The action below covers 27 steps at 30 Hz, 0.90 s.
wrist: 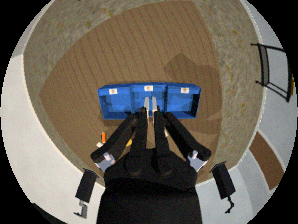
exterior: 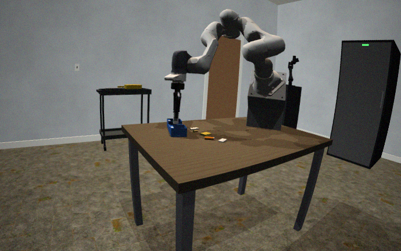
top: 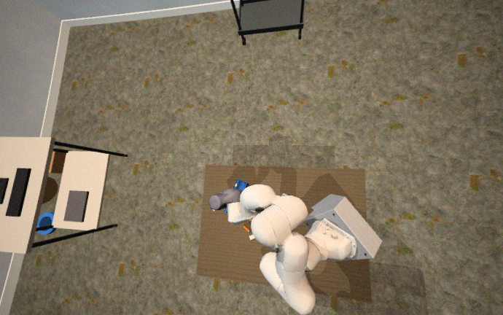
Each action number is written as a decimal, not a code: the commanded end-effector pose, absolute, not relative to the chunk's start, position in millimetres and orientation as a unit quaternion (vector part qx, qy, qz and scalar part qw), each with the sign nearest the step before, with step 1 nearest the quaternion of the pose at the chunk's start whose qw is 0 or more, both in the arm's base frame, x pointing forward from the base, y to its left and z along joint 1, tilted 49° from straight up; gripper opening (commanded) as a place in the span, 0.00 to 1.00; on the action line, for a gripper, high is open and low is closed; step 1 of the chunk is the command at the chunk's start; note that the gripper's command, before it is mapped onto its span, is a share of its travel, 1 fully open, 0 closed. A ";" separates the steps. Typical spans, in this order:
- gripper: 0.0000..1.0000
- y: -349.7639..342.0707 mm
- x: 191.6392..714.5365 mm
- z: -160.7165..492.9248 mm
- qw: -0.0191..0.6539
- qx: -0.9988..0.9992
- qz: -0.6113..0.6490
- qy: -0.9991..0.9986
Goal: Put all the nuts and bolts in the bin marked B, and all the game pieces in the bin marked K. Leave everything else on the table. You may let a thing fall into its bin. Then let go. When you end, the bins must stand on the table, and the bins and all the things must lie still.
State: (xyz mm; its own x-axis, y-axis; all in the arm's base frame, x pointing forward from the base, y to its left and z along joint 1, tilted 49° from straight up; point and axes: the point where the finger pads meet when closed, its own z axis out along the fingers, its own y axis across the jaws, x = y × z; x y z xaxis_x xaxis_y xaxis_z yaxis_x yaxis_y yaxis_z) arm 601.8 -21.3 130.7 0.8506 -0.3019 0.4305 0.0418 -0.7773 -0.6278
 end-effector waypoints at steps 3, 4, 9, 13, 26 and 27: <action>0.05 -24.4 596.5 135.0 0.324 -0.906 -0.263 0.065; 0.05 -26.7 594.4 137.6 0.324 -0.906 -0.263 0.065; 0.05 -37.7 584.0 150.7 0.324 -0.906 -0.263 0.065; 0.05 -39.6 582.3 152.9 0.324 -0.906 -0.263 0.065; 0.05 -20.0 580.9 168.4 0.324 -0.906 -0.263 0.065; 0.05 -16.1 580.6 171.5 0.324 -0.906 -0.263 0.065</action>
